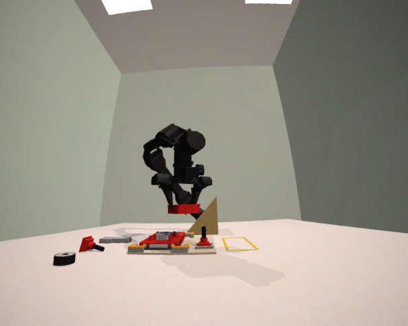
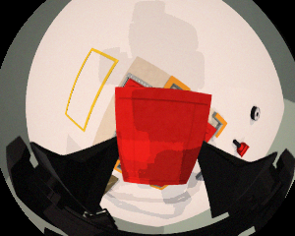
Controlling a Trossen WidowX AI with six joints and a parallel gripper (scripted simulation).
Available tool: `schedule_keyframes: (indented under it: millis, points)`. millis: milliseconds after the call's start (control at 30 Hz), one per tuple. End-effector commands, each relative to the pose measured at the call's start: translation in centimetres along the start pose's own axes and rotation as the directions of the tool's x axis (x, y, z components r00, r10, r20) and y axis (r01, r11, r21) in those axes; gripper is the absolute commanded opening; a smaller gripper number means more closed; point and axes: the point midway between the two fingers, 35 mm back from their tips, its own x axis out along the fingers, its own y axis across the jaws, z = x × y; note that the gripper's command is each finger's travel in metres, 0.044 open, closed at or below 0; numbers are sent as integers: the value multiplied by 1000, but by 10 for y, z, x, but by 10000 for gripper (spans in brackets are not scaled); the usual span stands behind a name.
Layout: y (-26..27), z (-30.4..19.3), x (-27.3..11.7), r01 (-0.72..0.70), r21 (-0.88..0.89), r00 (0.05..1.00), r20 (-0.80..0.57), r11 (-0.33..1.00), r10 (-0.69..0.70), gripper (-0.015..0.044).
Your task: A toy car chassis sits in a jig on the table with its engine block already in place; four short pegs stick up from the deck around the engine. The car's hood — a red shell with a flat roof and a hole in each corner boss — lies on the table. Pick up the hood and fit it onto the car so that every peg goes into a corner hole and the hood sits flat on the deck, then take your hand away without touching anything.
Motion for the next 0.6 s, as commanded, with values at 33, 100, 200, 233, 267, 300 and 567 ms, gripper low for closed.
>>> schedule_keyframes:
  millis: [33, 100, 200, 233, 267, 300, 567]
  points:
    - [-18, -18, 0, 6, 181, 1000, -2, 983, -6, 0]
    - [-25, -25, 1, 9, 254, 1000, -4, 967, -8, 0]
    - [-34, -36, 1, 13, 360, 1000, -7, 933, -11, 0]
    - [-36, -40, 2, 14, 394, 1000, -8, 919, -12, 0]
    - [-39, -44, 2, 16, 428, 1000, -10, 904, -13, 0]
    - [-42, -47, 2, 17, 456, 1000, -11, 890, -14, 0]
    - [-48, -47, 3, 18, 477, 1000, -11, 879, -15, 0]
